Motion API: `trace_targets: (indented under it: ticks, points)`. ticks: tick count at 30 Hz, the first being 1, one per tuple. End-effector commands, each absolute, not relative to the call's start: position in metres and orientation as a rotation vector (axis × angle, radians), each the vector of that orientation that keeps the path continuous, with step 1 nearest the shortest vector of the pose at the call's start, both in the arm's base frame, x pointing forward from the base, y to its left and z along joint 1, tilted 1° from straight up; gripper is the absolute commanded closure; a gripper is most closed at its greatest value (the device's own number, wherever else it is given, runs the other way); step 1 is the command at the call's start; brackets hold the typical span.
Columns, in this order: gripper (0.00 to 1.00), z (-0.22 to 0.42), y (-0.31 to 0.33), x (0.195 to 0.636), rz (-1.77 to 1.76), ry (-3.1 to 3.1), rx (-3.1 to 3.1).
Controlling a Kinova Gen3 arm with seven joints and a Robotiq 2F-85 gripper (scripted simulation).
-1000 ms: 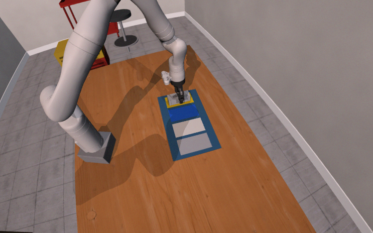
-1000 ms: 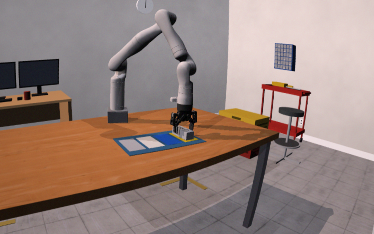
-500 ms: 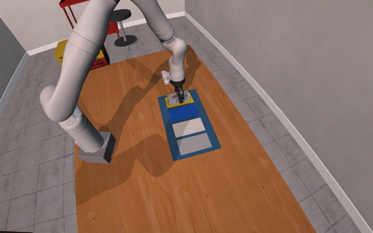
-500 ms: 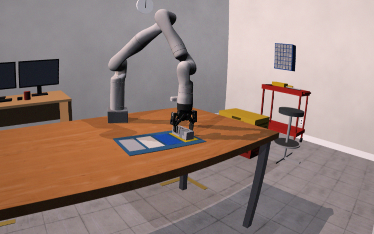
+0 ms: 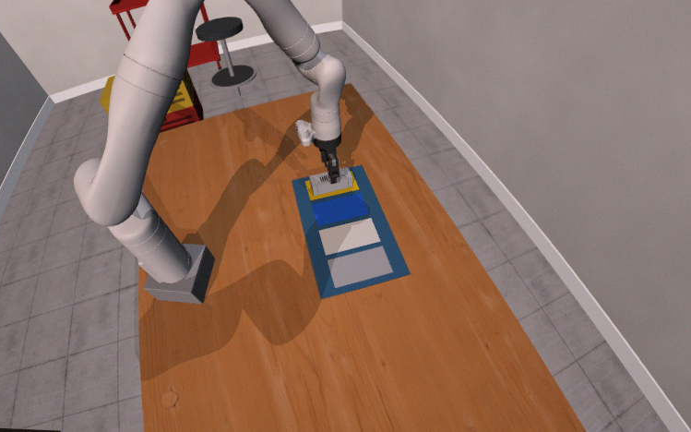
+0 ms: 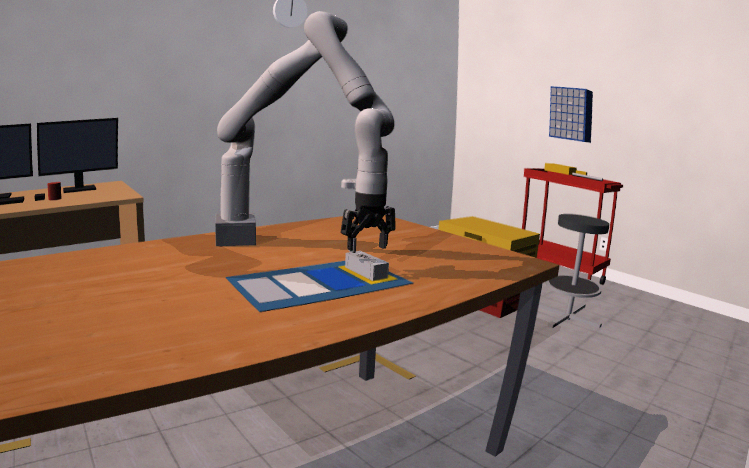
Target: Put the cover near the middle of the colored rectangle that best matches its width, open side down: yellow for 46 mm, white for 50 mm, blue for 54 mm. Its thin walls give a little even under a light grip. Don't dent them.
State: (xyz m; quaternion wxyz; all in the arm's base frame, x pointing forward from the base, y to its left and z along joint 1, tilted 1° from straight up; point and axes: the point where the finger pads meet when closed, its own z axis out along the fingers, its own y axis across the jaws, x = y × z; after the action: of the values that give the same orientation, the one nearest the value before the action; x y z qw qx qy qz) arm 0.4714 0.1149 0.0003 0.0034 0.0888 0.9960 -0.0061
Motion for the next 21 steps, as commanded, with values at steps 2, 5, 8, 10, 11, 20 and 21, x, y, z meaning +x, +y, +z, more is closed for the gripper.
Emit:
trace_targets:
  ticks: [2, 5, 8, 10, 11, 20, 21]
  points:
    - [0.00, 0.026, 0.117, 0.477, -0.010, 3.105, 0.290]
    - [0.00, 0.033, 0.117, 0.477, -0.010, 3.105, 0.290]
    - [0.00, 0.041, 0.117, 0.476, -0.010, 3.106, 0.290]
    - [0.00, 0.048, 0.117, 0.476, -0.009, 3.105, 0.290]
    - [0.00, 0.050, 0.117, 0.476, -0.009, 3.105, 0.290]
    - [0.00, 0.066, 0.117, 0.475, -0.010, 3.107, 0.290]
    - [0.00, 0.066, 0.117, 0.475, -0.010, 3.107, 0.290]
